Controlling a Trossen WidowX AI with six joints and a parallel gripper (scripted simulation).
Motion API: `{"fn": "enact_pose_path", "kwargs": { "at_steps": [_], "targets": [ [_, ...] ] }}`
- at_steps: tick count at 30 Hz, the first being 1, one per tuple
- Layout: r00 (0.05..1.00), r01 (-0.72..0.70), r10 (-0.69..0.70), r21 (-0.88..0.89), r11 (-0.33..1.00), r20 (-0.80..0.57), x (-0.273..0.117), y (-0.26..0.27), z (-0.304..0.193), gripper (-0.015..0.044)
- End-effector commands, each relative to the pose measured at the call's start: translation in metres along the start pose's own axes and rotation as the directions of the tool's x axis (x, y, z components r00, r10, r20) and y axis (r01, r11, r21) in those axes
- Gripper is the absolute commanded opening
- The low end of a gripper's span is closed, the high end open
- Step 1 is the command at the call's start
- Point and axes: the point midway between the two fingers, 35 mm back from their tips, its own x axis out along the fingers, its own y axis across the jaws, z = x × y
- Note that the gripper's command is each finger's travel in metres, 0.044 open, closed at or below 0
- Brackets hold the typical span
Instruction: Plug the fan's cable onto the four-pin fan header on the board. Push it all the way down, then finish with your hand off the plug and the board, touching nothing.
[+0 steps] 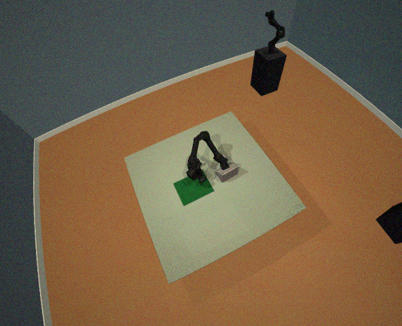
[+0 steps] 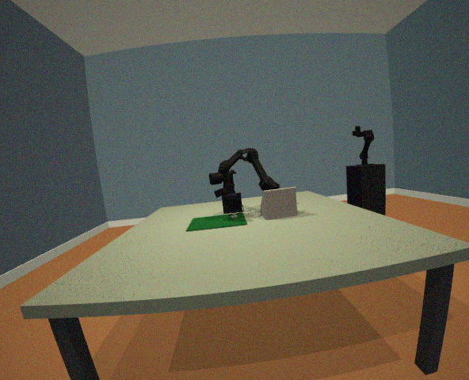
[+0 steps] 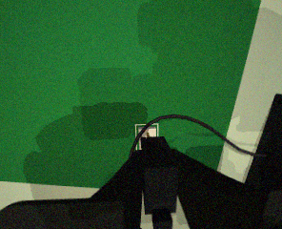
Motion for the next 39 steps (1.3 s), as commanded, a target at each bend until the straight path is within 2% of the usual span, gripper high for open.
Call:
{"fn": "enact_pose_path", "kwargs": {
  "at_steps": [1, 39],
  "targets": [
    [1.000, 0.006, -0.006, -0.012, 1.000, -0.005, 0.0038, 0.0012, -0.0018, 0.0000],
    [1.000, 0.006, -0.006, -0.016, 1.000, -0.005, 0.0075, 0.0014, -0.0040, 0.0000]
  ]
}}
